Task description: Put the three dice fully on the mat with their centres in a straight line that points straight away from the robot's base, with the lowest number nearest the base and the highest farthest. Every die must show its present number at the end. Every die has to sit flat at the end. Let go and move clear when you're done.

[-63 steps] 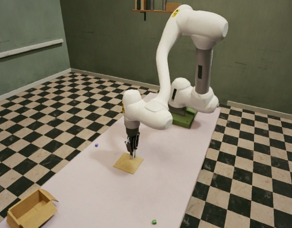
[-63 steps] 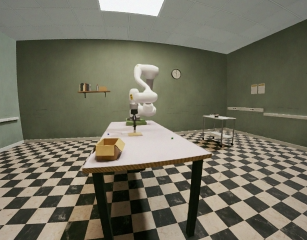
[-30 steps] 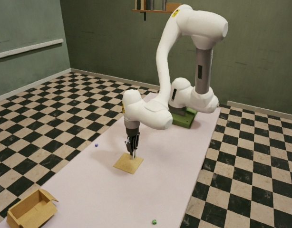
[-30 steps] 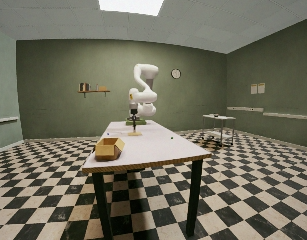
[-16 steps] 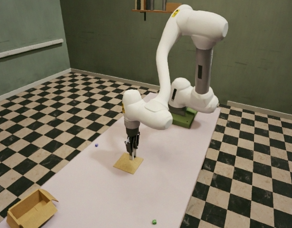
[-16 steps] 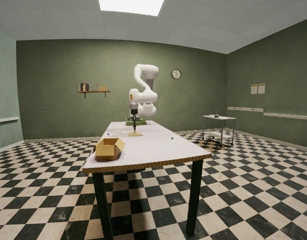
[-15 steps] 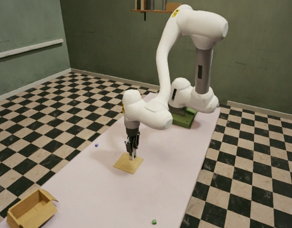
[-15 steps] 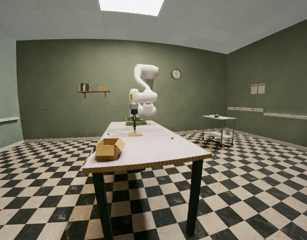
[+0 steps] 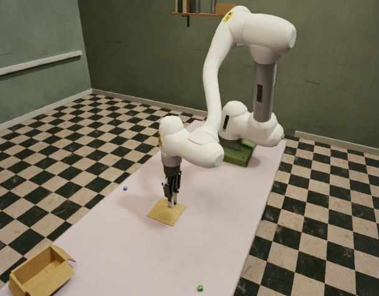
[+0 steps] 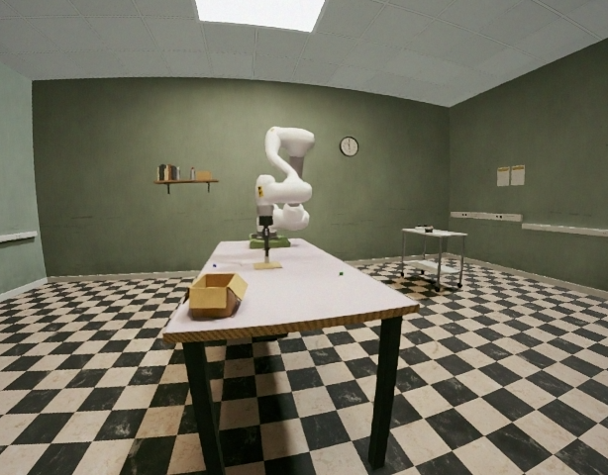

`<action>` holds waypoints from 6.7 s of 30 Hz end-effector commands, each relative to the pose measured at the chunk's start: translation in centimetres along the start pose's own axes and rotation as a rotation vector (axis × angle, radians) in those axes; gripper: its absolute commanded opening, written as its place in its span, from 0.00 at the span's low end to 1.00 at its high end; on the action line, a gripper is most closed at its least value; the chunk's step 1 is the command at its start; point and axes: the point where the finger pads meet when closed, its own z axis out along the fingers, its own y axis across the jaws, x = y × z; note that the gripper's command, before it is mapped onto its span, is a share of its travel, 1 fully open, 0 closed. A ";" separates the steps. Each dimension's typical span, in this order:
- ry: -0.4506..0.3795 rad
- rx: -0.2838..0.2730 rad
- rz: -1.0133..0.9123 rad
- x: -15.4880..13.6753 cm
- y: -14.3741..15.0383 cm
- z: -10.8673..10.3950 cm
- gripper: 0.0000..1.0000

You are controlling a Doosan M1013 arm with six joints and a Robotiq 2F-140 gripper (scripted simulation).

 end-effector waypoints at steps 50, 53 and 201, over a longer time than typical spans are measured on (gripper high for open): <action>0.000 0.002 0.002 0.0 -0.1 -8.8 1.00; 0.000 0.002 0.021 -0.2 -0.4 -8.9 1.00; -0.002 0.001 2.340 -32.3 -29.5 -3.8 0.27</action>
